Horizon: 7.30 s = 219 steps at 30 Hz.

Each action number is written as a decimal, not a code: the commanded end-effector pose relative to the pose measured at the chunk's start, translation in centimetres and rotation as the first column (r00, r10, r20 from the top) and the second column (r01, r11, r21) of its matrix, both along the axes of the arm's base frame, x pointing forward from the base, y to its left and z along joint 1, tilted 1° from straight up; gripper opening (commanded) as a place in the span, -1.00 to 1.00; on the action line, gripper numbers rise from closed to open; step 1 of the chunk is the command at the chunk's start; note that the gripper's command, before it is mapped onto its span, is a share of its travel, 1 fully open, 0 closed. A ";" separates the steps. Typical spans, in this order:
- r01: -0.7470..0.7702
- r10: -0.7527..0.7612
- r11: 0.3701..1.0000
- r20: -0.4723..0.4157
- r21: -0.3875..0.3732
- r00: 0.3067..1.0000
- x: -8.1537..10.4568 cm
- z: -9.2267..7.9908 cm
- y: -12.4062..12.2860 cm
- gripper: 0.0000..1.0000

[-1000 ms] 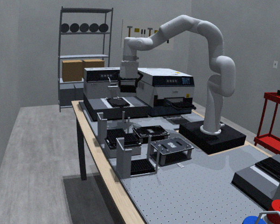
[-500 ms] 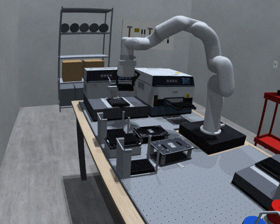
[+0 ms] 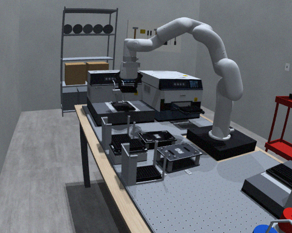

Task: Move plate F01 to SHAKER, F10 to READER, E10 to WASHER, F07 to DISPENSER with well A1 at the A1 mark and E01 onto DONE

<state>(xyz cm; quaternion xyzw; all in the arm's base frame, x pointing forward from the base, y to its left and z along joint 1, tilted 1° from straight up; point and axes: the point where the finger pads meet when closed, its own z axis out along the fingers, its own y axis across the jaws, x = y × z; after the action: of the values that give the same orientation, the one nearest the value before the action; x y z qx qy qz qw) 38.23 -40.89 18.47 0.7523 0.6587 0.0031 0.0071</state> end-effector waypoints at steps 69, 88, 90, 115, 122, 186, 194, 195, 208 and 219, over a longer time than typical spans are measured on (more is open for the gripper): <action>-0.133 0.133 0.991 0.002 -0.004 0.991 0.5 -3.3 -6.4 -1.00; -0.133 0.133 0.991 0.002 -0.004 0.991 0.6 -5.4 -6.5 -1.00; -0.133 0.133 0.991 0.002 -0.004 0.991 0.6 -5.6 -6.5 -1.00; -0.133 0.133 0.991 0.002 -0.004 0.991 0.6 -7.9 -6.5 -1.00; -0.133 0.133 0.991 0.002 -0.004 0.991 0.6 -7.9 -6.5 -1.00; -0.133 0.133 0.991 0.002 -0.004 0.991 0.6 -9.8 -6.5 -1.00; -0.133 0.133 0.991 0.002 -0.004 0.991 0.6 -10.0 -6.5 -1.00; -0.133 0.133 0.991 0.002 -0.004 0.991 0.6 -10.0 -6.5 -1.00; -0.133 0.133 0.991 0.002 -0.004 0.991 0.6 -10.4 -6.5 -1.00; -0.133 0.133 0.991 0.002 -0.004 0.991 0.7 -10.7 -6.5 -1.00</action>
<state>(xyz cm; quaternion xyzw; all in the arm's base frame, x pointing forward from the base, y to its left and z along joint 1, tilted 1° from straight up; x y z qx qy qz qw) 38.79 -47.23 7.57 0.7066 0.7076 0.0034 0.0059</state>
